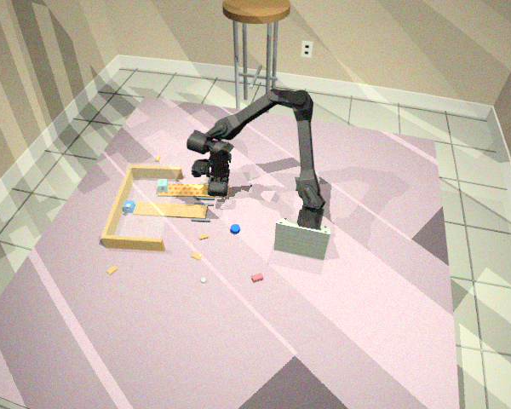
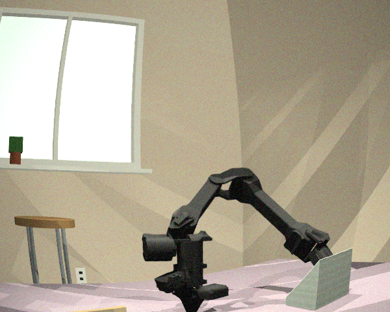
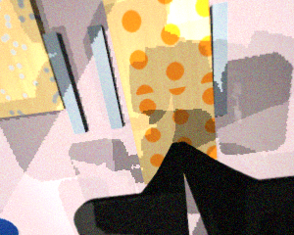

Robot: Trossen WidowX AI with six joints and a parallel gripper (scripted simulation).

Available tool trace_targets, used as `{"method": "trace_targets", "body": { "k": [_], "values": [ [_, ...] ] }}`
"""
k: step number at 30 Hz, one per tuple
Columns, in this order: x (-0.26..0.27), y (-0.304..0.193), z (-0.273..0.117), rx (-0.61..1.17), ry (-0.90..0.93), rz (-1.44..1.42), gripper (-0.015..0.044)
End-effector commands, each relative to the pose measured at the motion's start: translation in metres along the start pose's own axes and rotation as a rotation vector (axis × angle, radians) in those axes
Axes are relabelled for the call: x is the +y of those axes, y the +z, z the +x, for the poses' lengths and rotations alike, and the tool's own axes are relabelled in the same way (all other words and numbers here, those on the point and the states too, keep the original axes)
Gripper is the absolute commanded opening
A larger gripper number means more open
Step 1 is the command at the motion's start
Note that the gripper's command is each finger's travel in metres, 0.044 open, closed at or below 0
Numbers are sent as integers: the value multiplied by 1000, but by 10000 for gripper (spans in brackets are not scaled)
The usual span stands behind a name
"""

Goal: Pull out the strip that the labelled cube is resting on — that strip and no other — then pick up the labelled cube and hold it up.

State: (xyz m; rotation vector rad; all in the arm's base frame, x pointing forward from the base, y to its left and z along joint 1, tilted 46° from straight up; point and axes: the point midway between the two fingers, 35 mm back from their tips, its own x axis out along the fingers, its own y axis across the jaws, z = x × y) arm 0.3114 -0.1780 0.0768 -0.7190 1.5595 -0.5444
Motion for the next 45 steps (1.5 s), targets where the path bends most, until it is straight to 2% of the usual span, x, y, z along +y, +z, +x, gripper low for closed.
{"method": "trace_targets", "body": {
  "k": [1,45],
  "values": [
    [3,-13,5,21,6,-15,0],
    [5,-78,4,24,6,-18,0]
  ]
}}
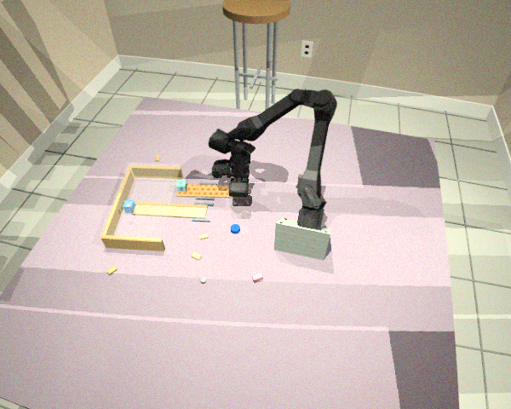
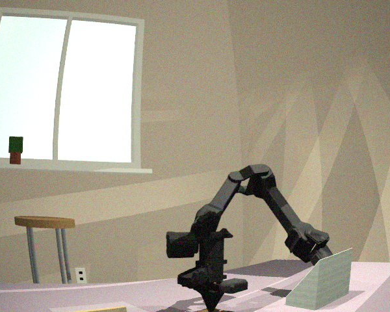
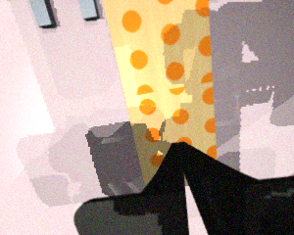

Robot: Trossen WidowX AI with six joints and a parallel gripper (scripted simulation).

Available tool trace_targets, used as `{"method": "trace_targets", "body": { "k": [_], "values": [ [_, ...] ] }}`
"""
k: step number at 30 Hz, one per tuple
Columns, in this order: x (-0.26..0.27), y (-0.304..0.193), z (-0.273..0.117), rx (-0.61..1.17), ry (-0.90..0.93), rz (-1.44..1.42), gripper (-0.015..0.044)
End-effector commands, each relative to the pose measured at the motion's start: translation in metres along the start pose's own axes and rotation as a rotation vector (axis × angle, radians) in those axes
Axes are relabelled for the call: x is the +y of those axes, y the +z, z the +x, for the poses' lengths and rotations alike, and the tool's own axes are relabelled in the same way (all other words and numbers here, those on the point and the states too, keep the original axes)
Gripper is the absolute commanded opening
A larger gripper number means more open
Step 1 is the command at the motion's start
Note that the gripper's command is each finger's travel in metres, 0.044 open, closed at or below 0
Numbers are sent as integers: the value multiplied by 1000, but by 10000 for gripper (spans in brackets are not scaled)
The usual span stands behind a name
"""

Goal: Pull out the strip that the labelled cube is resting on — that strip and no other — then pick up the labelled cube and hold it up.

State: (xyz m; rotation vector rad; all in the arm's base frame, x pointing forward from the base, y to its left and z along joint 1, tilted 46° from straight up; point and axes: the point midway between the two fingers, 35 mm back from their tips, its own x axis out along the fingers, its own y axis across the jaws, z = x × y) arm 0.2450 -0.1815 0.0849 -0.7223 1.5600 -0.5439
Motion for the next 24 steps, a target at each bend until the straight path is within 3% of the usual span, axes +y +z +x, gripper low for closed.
{"method": "trace_targets", "body": {
  "k": [1,24],
  "values": [
    [4,-13,5,24,8,-15,0],
    [5,-46,4,25,8,-17,0]
  ]
}}
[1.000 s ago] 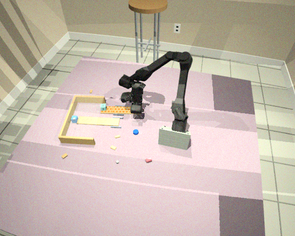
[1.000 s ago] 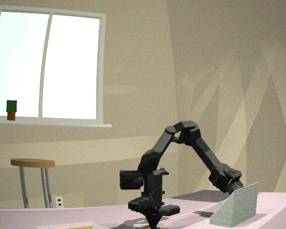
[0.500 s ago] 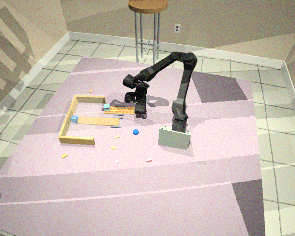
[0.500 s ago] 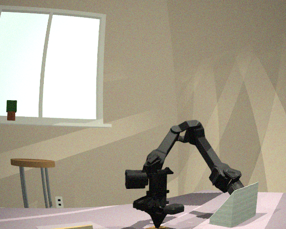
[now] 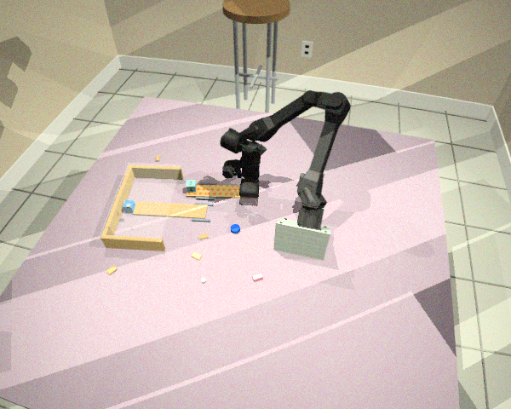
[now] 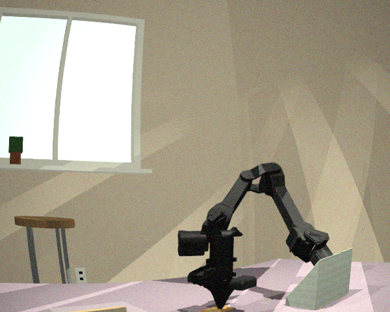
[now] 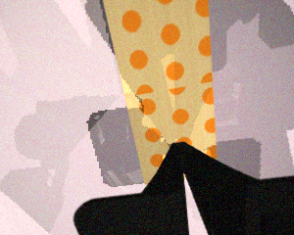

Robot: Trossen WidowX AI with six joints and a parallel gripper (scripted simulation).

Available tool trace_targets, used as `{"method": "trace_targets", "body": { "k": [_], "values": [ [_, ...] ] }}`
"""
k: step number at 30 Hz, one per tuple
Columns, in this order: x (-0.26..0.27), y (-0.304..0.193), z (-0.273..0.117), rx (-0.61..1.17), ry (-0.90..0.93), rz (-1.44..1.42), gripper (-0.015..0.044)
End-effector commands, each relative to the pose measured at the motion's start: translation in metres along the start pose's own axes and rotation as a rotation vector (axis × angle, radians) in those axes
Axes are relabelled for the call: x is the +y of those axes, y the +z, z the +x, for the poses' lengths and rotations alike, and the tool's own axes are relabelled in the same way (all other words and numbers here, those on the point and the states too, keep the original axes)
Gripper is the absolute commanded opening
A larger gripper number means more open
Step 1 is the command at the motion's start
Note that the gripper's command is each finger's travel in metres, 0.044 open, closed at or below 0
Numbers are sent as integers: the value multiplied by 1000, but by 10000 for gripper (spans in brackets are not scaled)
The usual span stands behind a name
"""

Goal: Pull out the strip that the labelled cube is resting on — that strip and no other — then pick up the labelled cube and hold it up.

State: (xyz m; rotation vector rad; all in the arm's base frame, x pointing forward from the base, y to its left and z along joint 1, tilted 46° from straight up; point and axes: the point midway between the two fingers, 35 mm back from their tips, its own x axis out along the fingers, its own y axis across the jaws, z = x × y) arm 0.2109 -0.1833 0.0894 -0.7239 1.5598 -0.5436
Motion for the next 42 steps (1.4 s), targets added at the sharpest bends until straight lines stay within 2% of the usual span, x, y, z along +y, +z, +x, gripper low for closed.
{"method": "trace_targets", "body": {
  "k": [1,18,23,28,42],
  "values": [
    [5,-12,5,25,9,-15,0],
    [5,-12,5,26,9,-15,0],
    [0,-3,-38,23,11,-14,0],
    [0,-3,-41,25,11,-15,0],
    [4,47,-38,22,12,-97,368]
  ]
}}
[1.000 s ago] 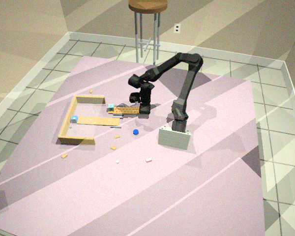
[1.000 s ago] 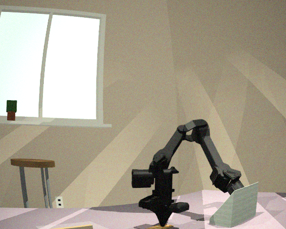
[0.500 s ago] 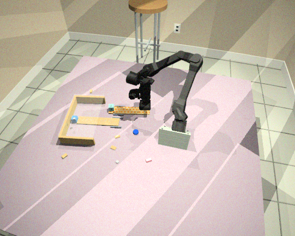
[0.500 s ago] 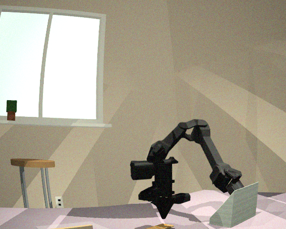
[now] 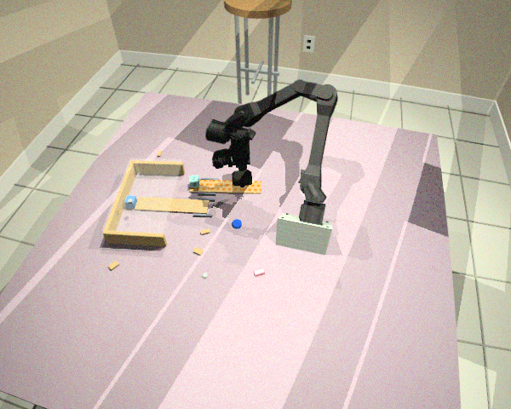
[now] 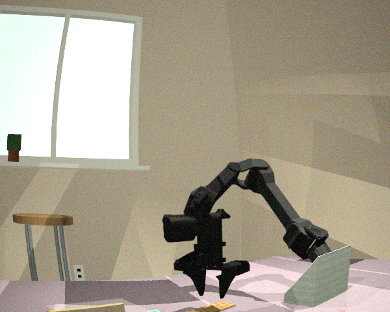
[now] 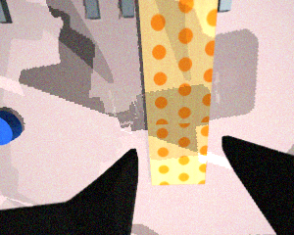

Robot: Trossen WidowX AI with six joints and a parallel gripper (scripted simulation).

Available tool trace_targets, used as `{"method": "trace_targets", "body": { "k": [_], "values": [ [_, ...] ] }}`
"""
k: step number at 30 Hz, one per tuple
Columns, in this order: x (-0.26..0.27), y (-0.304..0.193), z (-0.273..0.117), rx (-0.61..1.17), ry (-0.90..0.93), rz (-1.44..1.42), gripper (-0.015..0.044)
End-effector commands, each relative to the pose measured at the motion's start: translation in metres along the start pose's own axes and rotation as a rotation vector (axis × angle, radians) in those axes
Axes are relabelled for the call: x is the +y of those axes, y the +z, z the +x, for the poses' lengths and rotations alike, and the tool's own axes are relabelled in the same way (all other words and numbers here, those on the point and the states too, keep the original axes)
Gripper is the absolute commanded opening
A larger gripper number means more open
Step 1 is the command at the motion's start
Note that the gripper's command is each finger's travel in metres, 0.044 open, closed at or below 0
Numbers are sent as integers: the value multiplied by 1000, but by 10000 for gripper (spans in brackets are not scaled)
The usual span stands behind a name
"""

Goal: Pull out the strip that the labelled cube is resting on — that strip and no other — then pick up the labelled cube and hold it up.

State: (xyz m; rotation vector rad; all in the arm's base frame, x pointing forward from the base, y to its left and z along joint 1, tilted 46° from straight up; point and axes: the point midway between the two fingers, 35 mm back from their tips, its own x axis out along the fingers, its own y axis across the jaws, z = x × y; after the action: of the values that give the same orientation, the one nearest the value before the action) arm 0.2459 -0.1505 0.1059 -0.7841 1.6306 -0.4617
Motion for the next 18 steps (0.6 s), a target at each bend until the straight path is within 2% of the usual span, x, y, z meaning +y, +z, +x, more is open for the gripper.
{"method": "trace_targets", "body": {
  "k": [1,3,18],
  "values": [
    [-3,15,-3,-7,-7,9,394],
    [-3,22,-3,-7,-7,9,440],
    [-7,69,-7,-9,-6,11,440]
  ]
}}
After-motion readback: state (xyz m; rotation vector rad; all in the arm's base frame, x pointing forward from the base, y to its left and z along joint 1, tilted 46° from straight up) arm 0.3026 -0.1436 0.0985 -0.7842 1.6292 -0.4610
